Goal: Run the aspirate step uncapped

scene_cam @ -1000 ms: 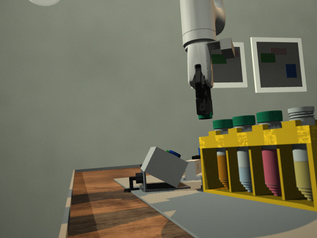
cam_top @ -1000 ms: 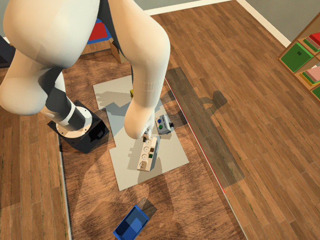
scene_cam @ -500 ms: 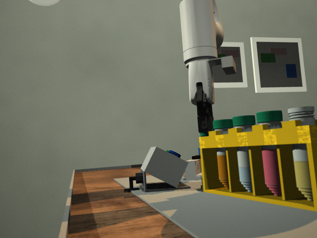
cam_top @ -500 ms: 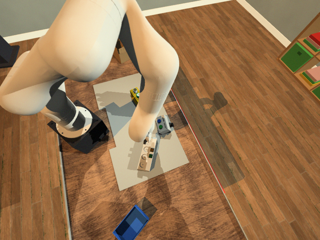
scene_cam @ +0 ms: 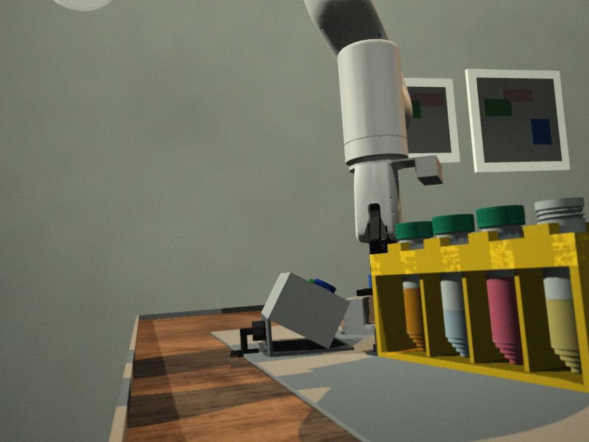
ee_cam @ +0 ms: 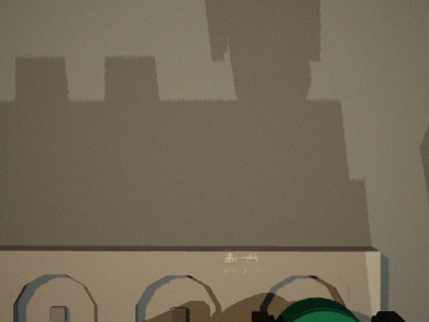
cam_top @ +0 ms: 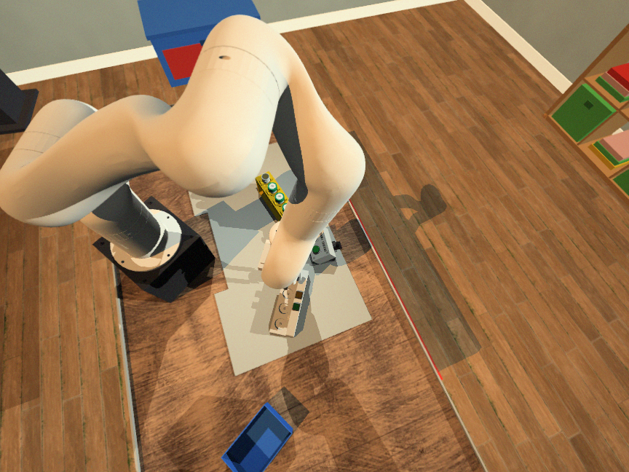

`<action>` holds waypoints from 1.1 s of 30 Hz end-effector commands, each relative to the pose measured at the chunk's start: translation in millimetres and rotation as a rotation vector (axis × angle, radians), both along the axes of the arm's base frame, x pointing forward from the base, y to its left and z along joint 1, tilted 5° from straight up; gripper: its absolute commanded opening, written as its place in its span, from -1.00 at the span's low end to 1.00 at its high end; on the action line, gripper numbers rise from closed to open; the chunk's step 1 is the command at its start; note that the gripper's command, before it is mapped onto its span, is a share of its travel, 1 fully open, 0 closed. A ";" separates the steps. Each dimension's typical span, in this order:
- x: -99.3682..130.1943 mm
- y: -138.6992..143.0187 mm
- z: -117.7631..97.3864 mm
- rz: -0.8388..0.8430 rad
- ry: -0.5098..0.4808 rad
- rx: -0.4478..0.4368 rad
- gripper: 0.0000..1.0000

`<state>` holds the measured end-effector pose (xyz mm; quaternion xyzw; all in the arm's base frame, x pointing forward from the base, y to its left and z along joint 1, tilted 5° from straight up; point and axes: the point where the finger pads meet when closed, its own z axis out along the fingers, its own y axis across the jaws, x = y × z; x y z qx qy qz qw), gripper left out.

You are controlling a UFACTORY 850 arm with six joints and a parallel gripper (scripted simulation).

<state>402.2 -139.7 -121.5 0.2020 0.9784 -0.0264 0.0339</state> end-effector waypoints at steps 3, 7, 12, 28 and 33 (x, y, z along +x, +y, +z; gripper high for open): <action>2.7 -1.9 -19.6 0.000 -0.002 0.001 -1.00; 2.7 -1.9 -19.6 0.000 -0.002 0.001 -1.00; 2.7 -1.9 -19.6 0.000 -0.002 0.001 -1.00; 2.6 -2.0 -24.6 0.000 -0.002 0.001 -1.00; 2.6 -2.1 -27.0 0.000 -0.002 0.001 -1.00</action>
